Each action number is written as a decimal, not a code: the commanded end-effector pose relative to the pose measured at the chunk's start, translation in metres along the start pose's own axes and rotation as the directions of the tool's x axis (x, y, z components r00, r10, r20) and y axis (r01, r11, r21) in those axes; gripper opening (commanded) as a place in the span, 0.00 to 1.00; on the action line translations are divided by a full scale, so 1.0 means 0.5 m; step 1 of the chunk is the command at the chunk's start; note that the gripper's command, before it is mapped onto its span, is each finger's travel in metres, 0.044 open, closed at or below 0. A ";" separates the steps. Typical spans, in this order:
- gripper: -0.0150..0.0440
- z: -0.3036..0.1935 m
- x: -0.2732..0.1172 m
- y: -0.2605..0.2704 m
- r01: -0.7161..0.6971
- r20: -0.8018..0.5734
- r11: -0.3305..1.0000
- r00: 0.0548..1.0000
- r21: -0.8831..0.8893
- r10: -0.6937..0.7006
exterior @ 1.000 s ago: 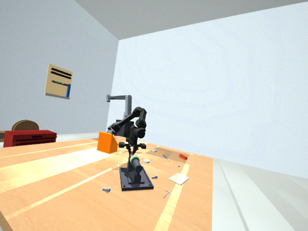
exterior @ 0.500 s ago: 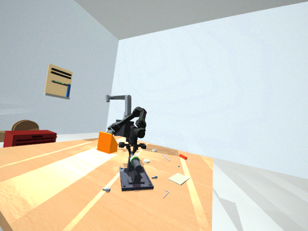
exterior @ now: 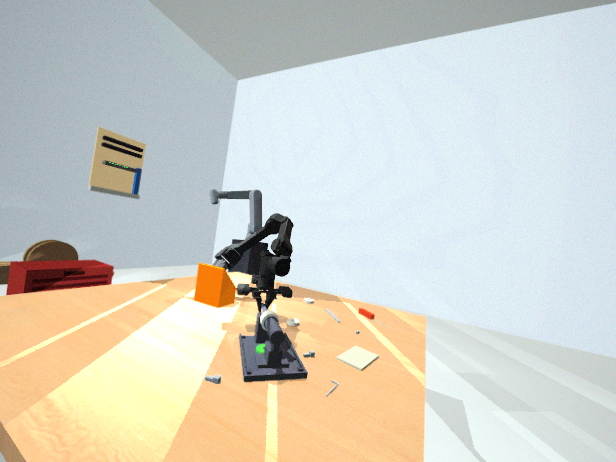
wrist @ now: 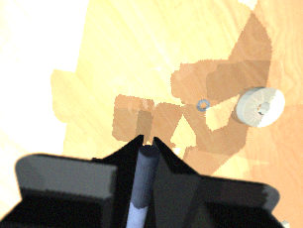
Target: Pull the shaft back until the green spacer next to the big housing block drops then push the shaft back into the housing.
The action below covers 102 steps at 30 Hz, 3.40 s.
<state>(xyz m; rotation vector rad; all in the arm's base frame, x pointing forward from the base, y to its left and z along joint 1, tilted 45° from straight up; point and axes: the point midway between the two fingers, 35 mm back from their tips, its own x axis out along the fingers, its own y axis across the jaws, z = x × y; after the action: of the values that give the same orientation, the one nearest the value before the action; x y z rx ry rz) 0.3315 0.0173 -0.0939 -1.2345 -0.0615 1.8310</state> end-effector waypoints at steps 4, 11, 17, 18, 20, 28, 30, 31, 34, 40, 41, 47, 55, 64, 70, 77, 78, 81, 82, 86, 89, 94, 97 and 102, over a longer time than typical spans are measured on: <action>0.25 0.000 0.000 0.000 0.000 0.000 1.000 1.000 0.000 0.000; 0.25 -0.001 0.000 0.000 0.003 0.002 1.000 1.000 0.002 -0.003; 0.25 -0.004 0.000 0.000 0.003 0.003 1.000 1.000 0.002 -0.003; 0.25 -0.005 0.000 0.000 0.003 0.002 1.000 1.000 0.002 -0.003; 0.25 -0.006 0.000 0.000 0.003 0.002 1.000 1.000 0.002 -0.003; 0.25 -0.010 0.000 0.000 0.003 0.002 1.000 1.000 0.002 -0.003; 0.25 -0.011 0.000 0.000 0.003 0.002 1.000 1.000 0.002 -0.003; 0.25 -0.012 0.000 0.000 0.003 0.002 1.000 1.000 0.002 -0.003; 0.25 -0.013 0.000 0.000 0.003 0.002 1.000 1.000 0.002 -0.003; 0.25 -0.017 -0.001 0.000 0.003 0.002 1.000 1.000 0.002 -0.003; 0.25 -0.017 -0.001 0.000 0.003 0.002 1.000 1.000 0.002 -0.003; 0.25 -0.021 -0.001 0.000 0.003 0.002 1.000 1.000 0.002 -0.003; 0.25 -0.025 -0.001 0.000 0.003 0.002 1.000 1.000 0.002 -0.003; 0.25 -0.030 -0.001 0.000 0.003 0.002 1.000 1.000 0.002 -0.003; 0.25 -0.033 -0.001 0.000 0.003 0.002 1.000 1.000 0.002 -0.003; 0.25 -0.037 -0.001 0.000 0.003 0.001 1.000 1.000 0.002 -0.003; 0.25 -0.037 -0.001 0.000 0.003 0.001 1.000 1.000 0.002 -0.003; 0.25 -0.039 -0.001 0.000 0.003 0.001 1.000 1.000 0.002 -0.003; 0.25 -0.040 -0.001 0.000 0.003 0.001 1.000 1.000 0.002 -0.003; 0.25 -0.042 -0.001 0.000 0.003 0.001 1.000 1.000 0.002 -0.003; 0.25 -0.043 -0.001 0.000 0.003 0.001 1.000 1.000 0.001 -0.003; 0.25 -0.046 -0.001 0.000 0.003 0.001 1.000 1.000 0.001 -0.003; 0.25 -0.048 -0.001 0.000 0.003 0.001 1.000 1.000 0.001 -0.003; 0.25 -0.050 -0.001 0.000 0.003 0.001 1.000 1.000 0.001 -0.003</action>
<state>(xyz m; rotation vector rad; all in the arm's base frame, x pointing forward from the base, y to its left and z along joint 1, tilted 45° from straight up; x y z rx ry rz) 0.3488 0.0083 -0.1049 -1.2233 -0.0657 1.8274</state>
